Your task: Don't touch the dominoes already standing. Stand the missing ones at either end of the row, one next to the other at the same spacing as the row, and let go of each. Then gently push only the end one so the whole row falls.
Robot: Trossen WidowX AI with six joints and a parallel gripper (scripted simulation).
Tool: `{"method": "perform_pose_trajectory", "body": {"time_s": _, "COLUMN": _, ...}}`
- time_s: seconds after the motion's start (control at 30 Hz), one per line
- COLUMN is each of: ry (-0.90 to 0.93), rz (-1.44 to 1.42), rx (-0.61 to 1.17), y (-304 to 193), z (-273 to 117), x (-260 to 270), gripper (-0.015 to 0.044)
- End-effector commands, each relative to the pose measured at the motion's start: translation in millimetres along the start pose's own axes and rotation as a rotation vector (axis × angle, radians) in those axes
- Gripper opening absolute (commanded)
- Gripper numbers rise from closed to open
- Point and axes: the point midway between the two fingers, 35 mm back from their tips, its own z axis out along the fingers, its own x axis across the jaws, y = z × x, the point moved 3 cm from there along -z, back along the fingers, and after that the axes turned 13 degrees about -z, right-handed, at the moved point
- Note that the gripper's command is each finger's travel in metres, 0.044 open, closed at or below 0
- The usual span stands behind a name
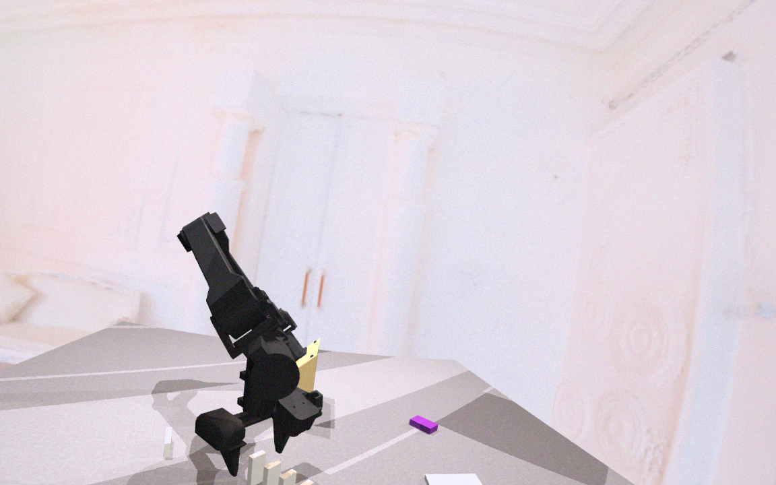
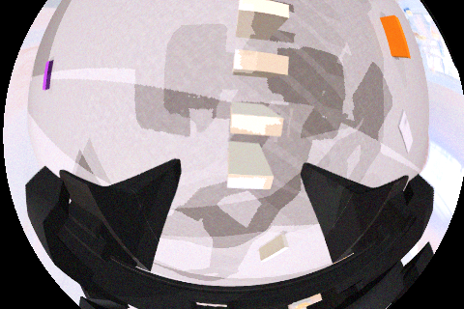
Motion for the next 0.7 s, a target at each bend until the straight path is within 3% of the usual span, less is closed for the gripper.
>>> {"method": "perform_pose_trajectory", "body": {"time_s": 0.0, "ry": -0.005, "rz": 0.006, "rx": -0.011, "y": 5, "z": -35, "x": -5, "gripper": 0.0440}}
{"method": "perform_pose_trajectory", "body": {"time_s": 0.13, "ry": -0.002, "rz": 0.009, "rx": -0.014, "y": 4, "z": -101, "x": -3, "gripper": 0.0440}}
{"method": "perform_pose_trajectory", "body": {"time_s": 0.23, "ry": -0.002, "rz": 0.010, "rx": -0.011, "y": 1, "z": -125, "x": 0, "gripper": 0.0440}}
{"method": "perform_pose_trajectory", "body": {"time_s": 0.47, "ry": -0.002, "rz": 0.019, "rx": -0.012, "y": -2, "z": -126, "x": -1, "gripper": 0.0440}}
{"method": "perform_pose_trajectory", "body": {"time_s": 0.67, "ry": 0.006, "rz": 0.288, "rx": -0.028, "y": -83, "z": -84, "x": -30, "gripper": 0.0440}}
